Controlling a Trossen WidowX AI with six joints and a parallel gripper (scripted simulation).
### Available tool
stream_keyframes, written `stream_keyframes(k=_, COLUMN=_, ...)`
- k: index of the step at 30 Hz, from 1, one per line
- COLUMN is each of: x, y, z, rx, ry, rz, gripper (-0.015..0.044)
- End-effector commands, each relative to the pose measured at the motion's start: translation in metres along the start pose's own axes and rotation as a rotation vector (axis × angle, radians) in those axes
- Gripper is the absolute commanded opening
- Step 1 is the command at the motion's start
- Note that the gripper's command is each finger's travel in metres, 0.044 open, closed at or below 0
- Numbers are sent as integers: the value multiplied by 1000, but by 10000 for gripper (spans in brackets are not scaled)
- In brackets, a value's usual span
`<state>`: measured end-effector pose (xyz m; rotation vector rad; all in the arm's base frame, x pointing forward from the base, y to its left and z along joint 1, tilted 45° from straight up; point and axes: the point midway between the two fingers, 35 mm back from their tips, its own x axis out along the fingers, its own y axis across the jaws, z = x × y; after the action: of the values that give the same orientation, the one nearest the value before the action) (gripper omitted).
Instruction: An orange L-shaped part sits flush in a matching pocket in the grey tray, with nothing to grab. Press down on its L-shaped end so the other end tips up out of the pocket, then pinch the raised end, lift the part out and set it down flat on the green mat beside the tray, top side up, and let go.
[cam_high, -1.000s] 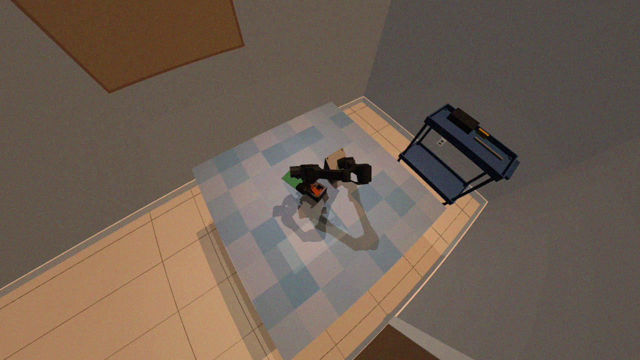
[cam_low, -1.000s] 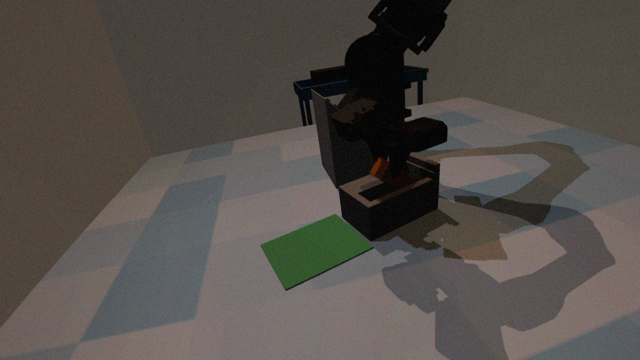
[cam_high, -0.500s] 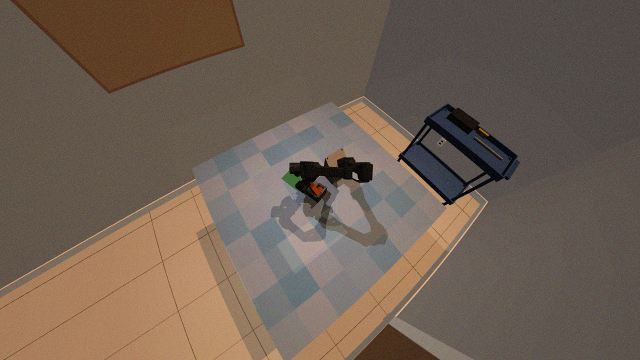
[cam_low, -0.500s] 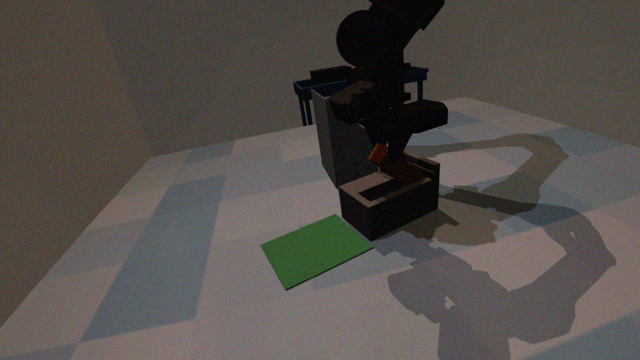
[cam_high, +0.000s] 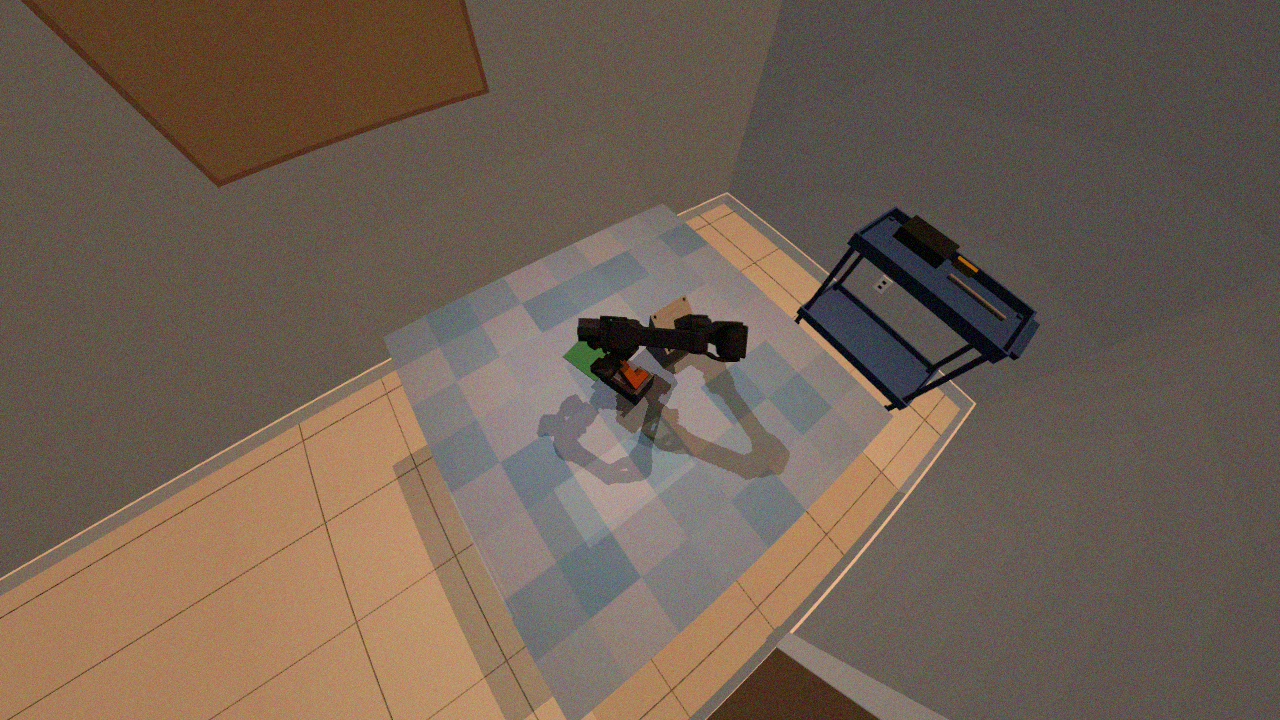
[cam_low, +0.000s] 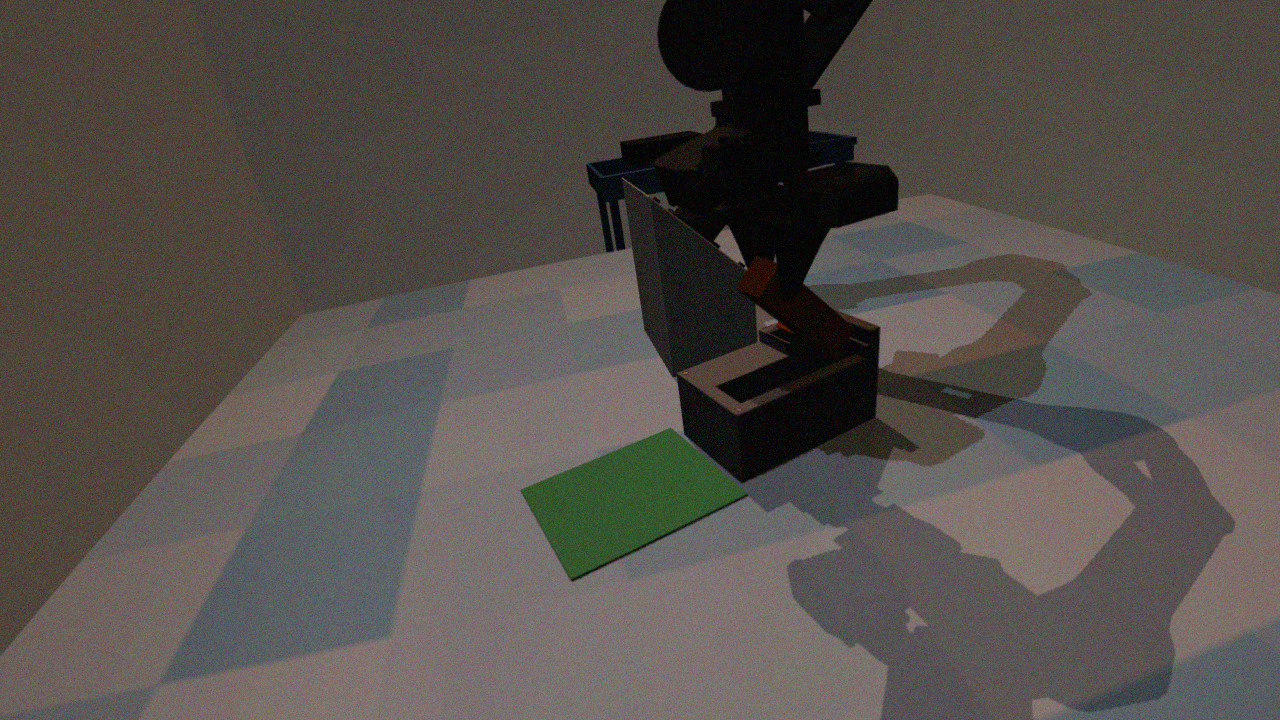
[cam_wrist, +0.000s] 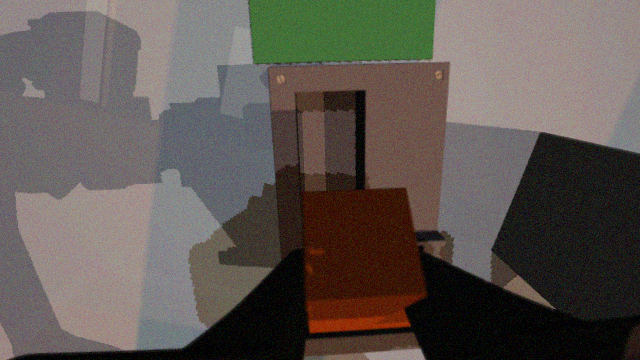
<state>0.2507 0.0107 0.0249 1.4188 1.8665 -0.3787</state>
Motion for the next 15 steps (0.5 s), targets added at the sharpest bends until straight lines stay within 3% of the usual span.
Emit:
stream_keyframes(k=1, x=-7, y=0, z=0, rx=-5, ry=-4, rz=-3, gripper=0)
stream_keyframes(k=15, x=-20, y=0, z=0, rx=-5, ry=-4, rz=-3, gripper=0)
